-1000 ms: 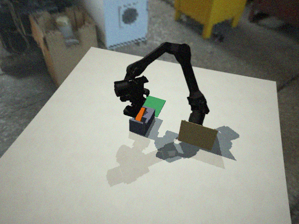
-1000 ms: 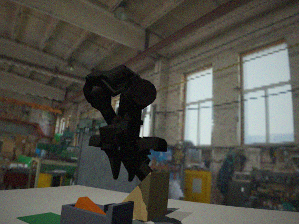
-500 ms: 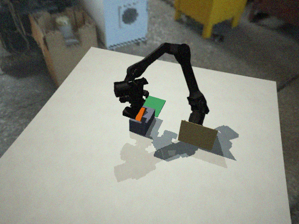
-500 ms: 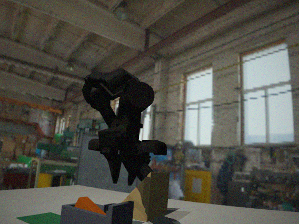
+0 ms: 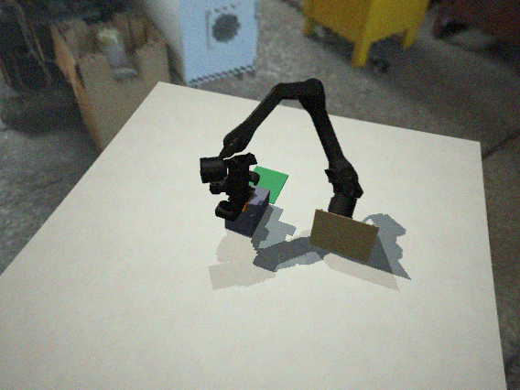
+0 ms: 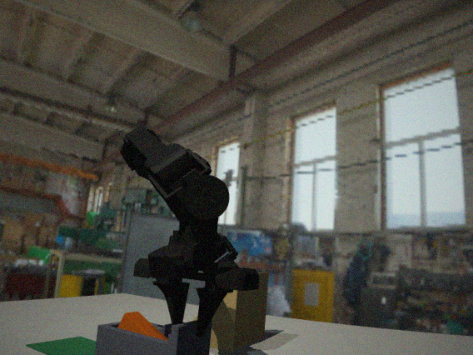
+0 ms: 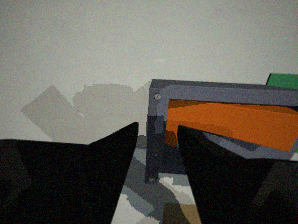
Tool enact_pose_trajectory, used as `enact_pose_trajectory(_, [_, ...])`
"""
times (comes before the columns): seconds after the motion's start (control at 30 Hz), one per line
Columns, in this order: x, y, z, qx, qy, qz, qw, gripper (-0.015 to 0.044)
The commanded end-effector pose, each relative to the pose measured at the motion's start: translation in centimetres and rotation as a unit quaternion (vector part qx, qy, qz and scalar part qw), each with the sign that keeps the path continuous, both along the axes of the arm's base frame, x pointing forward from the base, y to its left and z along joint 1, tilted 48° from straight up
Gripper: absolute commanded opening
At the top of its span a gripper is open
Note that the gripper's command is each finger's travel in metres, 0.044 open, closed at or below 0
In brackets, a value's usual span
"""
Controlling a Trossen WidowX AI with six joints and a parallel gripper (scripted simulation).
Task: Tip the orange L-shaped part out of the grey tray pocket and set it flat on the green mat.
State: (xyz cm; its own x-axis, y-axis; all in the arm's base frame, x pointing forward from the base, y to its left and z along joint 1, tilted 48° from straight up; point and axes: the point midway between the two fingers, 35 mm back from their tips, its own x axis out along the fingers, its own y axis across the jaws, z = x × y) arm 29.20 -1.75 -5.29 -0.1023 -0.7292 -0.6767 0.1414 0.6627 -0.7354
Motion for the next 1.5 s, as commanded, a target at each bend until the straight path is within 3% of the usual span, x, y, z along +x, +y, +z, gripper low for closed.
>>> enact_pose_trajectory(0.0, [-0.2, -0.5, -0.5, -0.002, 0.005, 0.001, 1.0, 0.018])
enact_pose_trajectory(0.63, [-0.6, -2.8, -2.5, -0.003, 0.005, 0.001, 1.0, 0.018])
enact_pose_trajectory(1.47, [-0.3, -2.3, -2.3, 0.0, -0.001, 0.002, 1.0, 0.018])
